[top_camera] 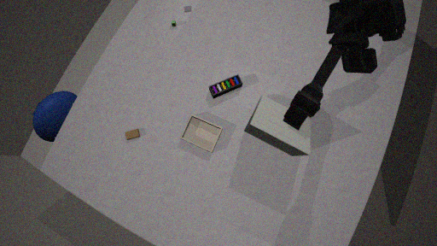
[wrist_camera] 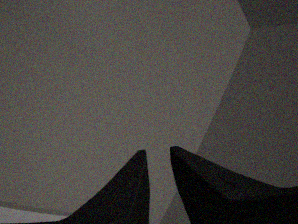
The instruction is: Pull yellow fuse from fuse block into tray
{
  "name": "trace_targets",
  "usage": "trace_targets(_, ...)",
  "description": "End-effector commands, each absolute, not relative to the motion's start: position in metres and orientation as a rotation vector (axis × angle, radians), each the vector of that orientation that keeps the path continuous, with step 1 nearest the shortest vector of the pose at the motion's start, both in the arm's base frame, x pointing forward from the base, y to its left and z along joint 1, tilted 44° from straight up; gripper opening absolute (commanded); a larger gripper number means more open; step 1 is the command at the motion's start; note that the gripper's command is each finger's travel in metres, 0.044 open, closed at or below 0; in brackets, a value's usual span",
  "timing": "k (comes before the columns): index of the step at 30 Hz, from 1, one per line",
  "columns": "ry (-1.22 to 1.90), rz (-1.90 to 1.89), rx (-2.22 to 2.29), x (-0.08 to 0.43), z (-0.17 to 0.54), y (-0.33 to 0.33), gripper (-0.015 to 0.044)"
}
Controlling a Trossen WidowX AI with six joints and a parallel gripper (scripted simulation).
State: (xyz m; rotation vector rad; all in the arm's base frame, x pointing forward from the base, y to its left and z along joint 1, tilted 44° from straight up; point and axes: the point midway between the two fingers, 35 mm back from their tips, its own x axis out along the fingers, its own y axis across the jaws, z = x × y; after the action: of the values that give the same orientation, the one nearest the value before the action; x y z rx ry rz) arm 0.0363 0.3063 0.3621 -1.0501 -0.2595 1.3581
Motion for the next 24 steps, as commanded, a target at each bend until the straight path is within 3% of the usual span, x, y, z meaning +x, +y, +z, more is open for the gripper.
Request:
trace_targets(1,-0.065,1.276,-1.028,0.063,0.335,0.313,0.0065)
trace_targets(11,0.660,0.712,-0.787,0.187,0.218,0.292,0.0065)
trace_targets(24,1.126,-0.337,-0.339,0.288,0.084,0.147,0.0065)
